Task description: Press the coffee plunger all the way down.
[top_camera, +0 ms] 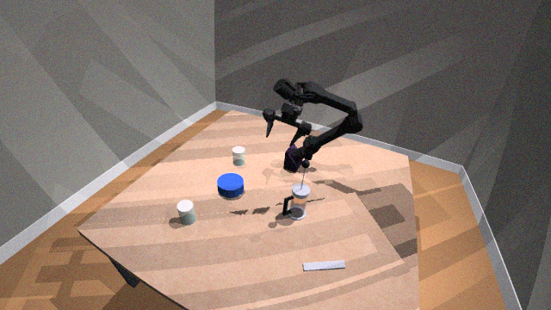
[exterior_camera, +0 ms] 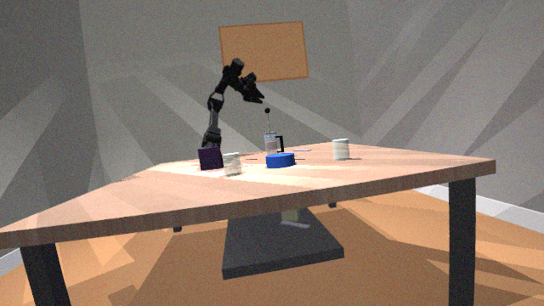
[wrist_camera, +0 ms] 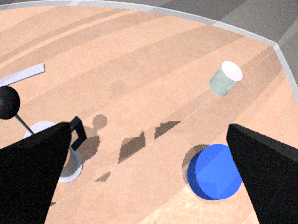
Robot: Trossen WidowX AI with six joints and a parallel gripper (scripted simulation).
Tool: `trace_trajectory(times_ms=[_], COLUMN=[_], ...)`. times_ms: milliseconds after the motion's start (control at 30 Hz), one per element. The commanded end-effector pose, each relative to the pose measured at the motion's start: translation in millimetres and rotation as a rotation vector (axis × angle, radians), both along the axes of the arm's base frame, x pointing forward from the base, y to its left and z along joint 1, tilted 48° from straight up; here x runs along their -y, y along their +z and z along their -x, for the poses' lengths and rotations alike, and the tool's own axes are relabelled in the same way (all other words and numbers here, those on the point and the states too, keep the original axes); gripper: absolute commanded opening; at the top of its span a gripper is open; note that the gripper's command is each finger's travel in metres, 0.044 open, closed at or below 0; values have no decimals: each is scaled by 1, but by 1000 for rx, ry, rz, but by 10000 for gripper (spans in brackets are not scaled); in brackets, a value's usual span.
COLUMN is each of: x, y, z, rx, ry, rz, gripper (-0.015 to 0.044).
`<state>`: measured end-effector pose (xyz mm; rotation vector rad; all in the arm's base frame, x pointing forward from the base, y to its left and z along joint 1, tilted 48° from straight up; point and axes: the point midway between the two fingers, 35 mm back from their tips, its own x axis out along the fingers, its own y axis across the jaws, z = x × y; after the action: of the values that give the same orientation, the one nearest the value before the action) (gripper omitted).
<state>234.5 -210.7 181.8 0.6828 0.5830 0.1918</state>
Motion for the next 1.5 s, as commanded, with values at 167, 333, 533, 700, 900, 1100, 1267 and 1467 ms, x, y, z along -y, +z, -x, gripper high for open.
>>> trace_trajectory(times_ms=[167,333,533,700,900,1100,1267,1467], x=[-43,-63,-83,-84,-87,-90,-94,-97], y=[97,75,55,54,48,43,39,40], z=[0,-5,-6,-7,-11,-17,-23,-31], rx=[283,326,365,363,356,345,332,332], ry=[29,87,135,139,154,170,176,187], rz=[-161,-141,-124,-123,-110,-100,-101,-84], gripper=[440,440,440,440,440,440,440,440])
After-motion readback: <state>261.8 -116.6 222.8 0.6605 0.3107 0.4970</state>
